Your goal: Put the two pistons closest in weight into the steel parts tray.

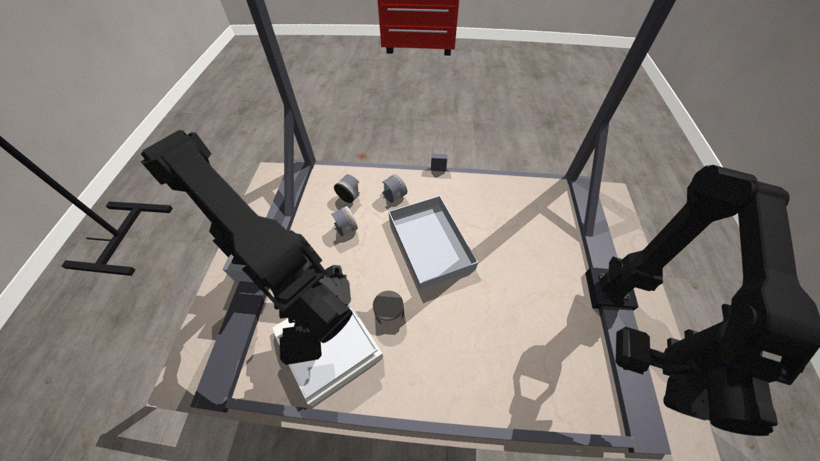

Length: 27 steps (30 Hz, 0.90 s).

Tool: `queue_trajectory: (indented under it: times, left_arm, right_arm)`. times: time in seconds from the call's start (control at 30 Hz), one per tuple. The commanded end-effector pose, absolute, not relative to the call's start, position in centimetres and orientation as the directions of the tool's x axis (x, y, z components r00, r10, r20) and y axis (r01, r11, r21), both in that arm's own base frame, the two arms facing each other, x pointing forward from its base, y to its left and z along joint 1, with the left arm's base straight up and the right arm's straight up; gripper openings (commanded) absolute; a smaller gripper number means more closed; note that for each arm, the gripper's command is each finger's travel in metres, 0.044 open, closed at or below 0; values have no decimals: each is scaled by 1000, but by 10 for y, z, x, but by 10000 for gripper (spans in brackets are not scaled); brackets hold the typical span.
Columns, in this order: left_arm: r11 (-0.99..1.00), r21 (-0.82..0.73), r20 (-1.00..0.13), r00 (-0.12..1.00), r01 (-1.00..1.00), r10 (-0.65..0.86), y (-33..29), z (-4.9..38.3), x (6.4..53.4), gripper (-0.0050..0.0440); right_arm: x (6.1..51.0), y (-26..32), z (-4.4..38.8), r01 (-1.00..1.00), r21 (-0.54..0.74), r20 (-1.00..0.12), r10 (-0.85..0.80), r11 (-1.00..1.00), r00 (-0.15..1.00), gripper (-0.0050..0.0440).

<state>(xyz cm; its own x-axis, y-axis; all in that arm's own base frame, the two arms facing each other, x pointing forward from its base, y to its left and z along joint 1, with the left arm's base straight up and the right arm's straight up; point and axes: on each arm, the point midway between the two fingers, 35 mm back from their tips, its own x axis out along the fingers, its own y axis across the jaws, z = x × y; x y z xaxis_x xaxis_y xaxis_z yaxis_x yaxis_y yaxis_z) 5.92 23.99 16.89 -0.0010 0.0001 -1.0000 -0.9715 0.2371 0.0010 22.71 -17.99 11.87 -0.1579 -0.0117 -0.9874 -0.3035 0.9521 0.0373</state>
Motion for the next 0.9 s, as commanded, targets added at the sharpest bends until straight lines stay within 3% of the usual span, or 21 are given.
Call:
queue_trajectory:
  times: [0.0, 0.87]
  left_arm:
    - [239, 0, -1000, 4, -971, 17, 244, 174, 60, 400]
    - [239, 0, -1000, 4, -971, 17, 244, 174, 60, 400]
  right_arm:
    - [227, -182, 130, -181, -8, -994, -28, 984, -106, 158]
    - [227, -182, 129, 387, -12, -1000, -6, 922, -17, 158]
